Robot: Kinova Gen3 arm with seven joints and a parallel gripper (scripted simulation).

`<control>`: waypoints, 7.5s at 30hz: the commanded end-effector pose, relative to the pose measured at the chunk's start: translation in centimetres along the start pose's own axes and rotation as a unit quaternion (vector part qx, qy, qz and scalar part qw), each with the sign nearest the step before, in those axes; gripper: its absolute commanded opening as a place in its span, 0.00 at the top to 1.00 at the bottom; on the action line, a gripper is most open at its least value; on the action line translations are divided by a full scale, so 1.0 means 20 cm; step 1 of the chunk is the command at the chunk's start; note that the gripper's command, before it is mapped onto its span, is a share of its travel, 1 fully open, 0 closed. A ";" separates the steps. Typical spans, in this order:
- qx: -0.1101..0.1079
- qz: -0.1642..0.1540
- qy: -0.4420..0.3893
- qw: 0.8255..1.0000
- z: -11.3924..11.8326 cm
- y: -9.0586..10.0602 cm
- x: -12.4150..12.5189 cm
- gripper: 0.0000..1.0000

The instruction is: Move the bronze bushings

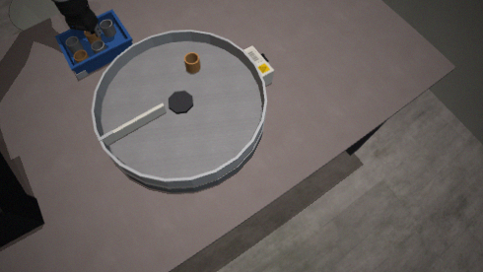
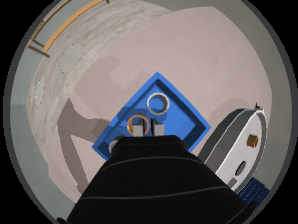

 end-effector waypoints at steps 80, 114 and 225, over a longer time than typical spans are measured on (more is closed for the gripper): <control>0.001 -0.001 0.003 1.000 -0.01 -0.06 -0.01 1.00; 0.002 -0.005 0.007 1.000 -0.01 0.21 -0.01 1.00; 0.000 -0.001 0.004 1.000 0.99 0.52 -0.87 1.00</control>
Point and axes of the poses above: the point where the finger pads meet when closed, its own y axis back along the fingers, its own z axis across the jaws, x = y × z, the point moved 1 cm from there along y, back along the fingers, and after that the axes turned 1 degree about -y, right-handed, at the moved point
